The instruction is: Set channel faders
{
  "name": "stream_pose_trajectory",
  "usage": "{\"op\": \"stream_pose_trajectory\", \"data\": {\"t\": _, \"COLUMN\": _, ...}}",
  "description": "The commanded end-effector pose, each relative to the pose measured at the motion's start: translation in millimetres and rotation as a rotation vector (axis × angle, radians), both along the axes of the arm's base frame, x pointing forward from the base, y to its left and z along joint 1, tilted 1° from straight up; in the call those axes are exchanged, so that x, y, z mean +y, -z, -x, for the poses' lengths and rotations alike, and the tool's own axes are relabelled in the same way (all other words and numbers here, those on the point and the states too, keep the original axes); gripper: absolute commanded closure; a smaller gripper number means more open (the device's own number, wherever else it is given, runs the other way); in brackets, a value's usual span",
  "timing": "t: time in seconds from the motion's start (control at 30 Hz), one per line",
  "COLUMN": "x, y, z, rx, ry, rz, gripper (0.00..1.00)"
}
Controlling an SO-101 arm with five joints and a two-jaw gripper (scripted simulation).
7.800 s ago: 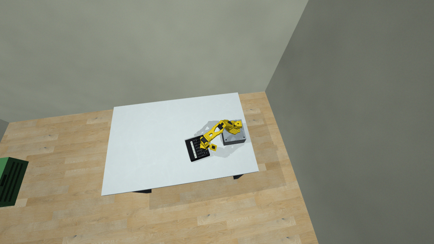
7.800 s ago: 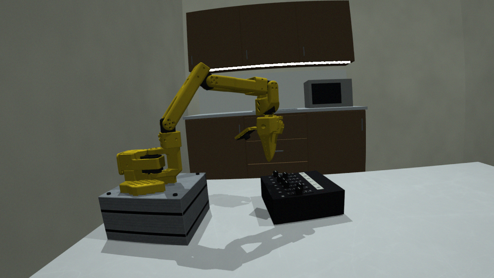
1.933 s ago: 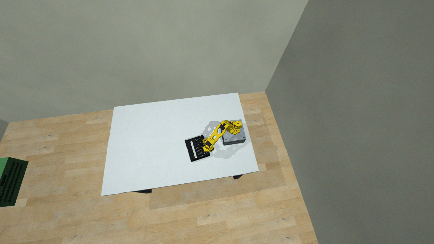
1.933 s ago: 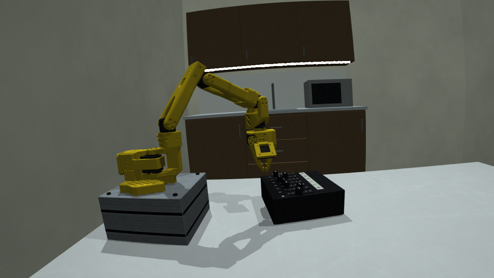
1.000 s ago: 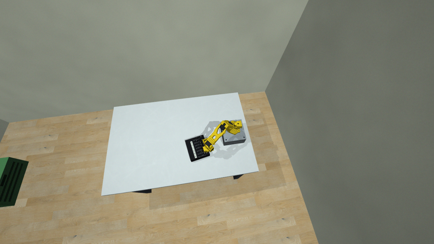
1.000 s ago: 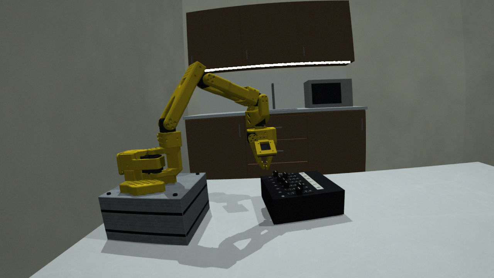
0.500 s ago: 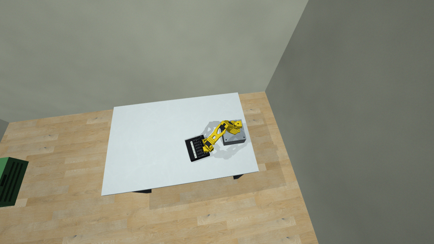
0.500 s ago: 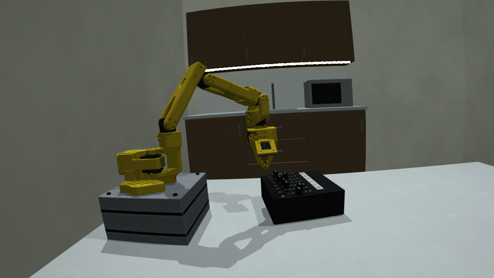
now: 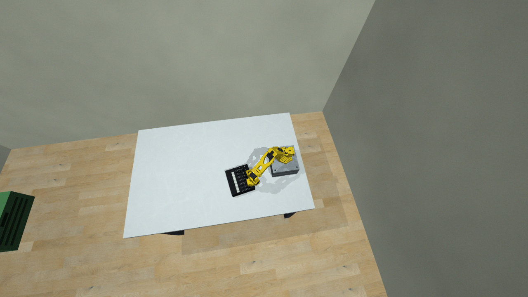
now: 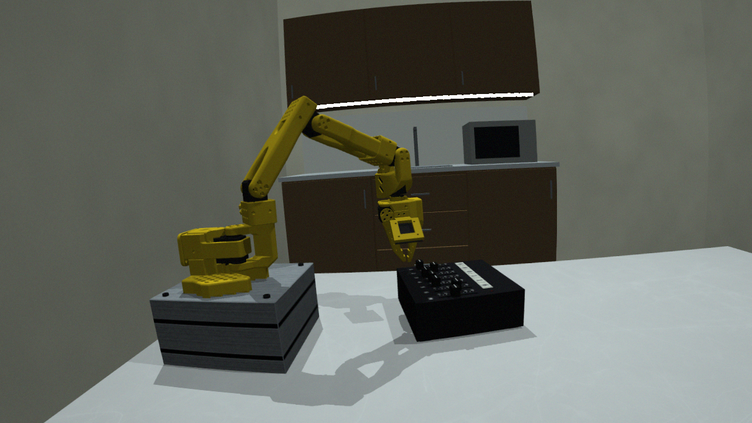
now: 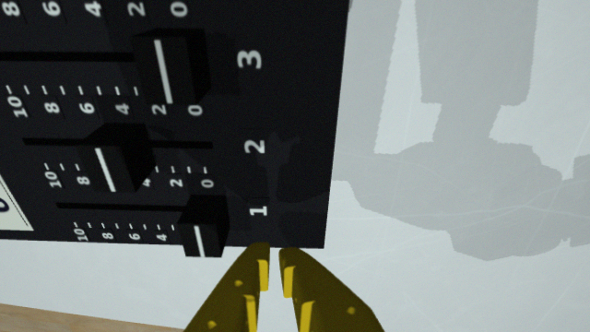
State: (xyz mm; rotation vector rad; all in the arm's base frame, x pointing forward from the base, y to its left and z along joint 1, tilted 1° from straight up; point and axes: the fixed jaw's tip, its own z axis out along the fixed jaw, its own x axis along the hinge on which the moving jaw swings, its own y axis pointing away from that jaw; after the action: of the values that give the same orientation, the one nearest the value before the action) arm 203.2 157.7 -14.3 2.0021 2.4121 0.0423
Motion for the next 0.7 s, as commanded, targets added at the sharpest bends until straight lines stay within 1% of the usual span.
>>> {"op": "stream_pose_trajectory", "data": {"t": 0.0, "x": -0.7, "y": 8.4, "z": 4.8, "rx": 0.02, "ry": -0.014, "rz": 0.015, "gripper": 1.0}}
{"op": "stream_pose_trajectory", "data": {"t": 0.4, "x": -0.9, "y": 10.2, "z": 5.1, "rx": 0.02, "ry": -0.014, "rz": 0.015, "gripper": 1.0}}
{"op": "stream_pose_trajectory", "data": {"t": 0.67, "x": -3.6, "y": 16.0, "z": 8.5, "rx": 0.02, "ry": -0.014, "rz": 0.015, "gripper": 1.0}}
